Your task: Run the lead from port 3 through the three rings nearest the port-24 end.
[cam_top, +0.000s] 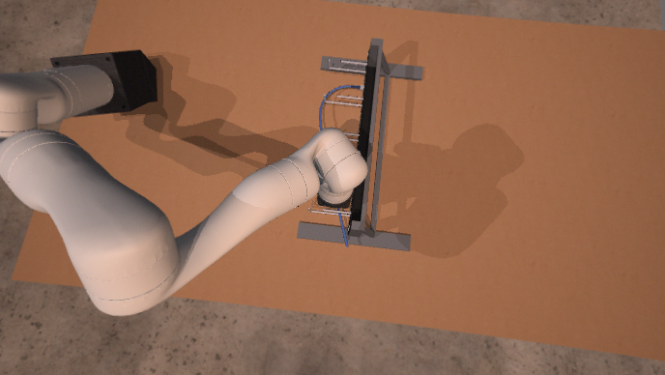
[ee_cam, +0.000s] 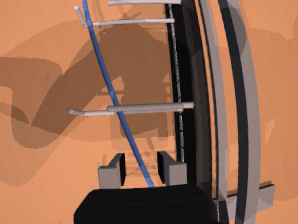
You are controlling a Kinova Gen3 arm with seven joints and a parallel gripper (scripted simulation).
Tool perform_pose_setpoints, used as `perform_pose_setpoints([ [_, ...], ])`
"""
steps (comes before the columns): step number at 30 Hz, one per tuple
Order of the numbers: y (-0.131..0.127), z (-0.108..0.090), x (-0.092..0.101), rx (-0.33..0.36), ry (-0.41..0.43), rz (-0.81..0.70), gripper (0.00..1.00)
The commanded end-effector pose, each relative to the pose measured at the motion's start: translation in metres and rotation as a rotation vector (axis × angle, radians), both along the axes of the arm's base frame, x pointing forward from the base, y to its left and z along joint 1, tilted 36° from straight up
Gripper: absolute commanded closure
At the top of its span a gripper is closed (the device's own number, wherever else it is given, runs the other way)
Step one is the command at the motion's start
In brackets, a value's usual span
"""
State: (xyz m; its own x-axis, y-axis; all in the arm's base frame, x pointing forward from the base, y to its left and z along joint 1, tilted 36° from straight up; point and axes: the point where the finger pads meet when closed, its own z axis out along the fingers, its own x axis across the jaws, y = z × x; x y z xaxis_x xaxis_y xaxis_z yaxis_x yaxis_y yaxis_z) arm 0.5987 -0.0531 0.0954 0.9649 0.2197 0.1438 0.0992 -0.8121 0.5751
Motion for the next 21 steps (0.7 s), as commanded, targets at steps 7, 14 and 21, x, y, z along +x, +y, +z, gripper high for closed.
perform_pose_setpoints([
  [7, 0.004, 0.006, -0.001, 0.001, -0.002, 0.002, 0.33],
  [14, 0.014, 0.02, -0.005, 0.001, -0.002, 0.002, 0.33],
  [21, 0.022, 0.033, -0.009, 0.001, -0.002, 0.002, 0.33],
])
